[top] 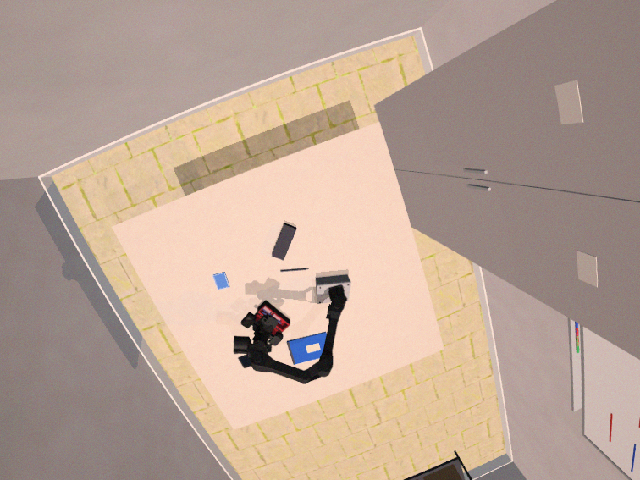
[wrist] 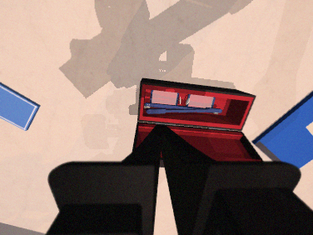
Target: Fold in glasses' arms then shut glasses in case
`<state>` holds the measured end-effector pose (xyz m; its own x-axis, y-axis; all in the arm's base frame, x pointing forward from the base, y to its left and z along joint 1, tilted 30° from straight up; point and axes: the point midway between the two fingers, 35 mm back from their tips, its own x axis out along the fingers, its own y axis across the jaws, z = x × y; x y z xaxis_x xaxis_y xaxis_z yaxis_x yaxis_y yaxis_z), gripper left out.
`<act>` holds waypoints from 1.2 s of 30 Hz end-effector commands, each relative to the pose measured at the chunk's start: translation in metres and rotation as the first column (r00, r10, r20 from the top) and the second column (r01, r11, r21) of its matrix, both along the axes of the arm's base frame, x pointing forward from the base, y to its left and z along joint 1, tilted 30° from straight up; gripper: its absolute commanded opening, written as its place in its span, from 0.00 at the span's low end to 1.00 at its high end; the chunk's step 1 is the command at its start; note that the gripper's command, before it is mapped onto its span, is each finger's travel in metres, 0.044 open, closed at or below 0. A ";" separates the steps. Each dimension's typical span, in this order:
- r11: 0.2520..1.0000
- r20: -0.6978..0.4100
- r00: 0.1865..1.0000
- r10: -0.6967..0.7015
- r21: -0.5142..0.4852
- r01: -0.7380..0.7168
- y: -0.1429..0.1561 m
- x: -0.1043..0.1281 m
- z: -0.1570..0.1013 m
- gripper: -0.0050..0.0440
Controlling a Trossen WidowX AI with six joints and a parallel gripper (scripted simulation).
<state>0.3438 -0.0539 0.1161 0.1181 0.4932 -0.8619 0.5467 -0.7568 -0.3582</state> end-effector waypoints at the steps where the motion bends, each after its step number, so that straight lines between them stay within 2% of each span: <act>1: 0.998 -0.026 0.998 -0.063 0.006 0.064 0.002 -0.002 0.003 0.10; 13: 0.919 -0.222 0.897 -0.382 0.009 0.394 0.013 -0.010 0.004 0.10; 18: 0.919 -0.222 0.897 -0.382 0.009 0.394 0.014 -0.010 0.002 0.10; 21: 0.918 -0.224 0.895 -0.386 0.009 0.397 0.032 -0.005 -0.030 0.10; 23: 0.917 -0.225 0.894 -0.386 0.009 0.398 0.037 -0.004 -0.039 0.10; 36: 0.917 -0.225 0.894 -0.386 0.009 0.398 0.044 -0.006 -0.043 0.10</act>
<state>0.3394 -0.0133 0.0750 0.1272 0.4874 -0.8639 0.1148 -0.8723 -0.4752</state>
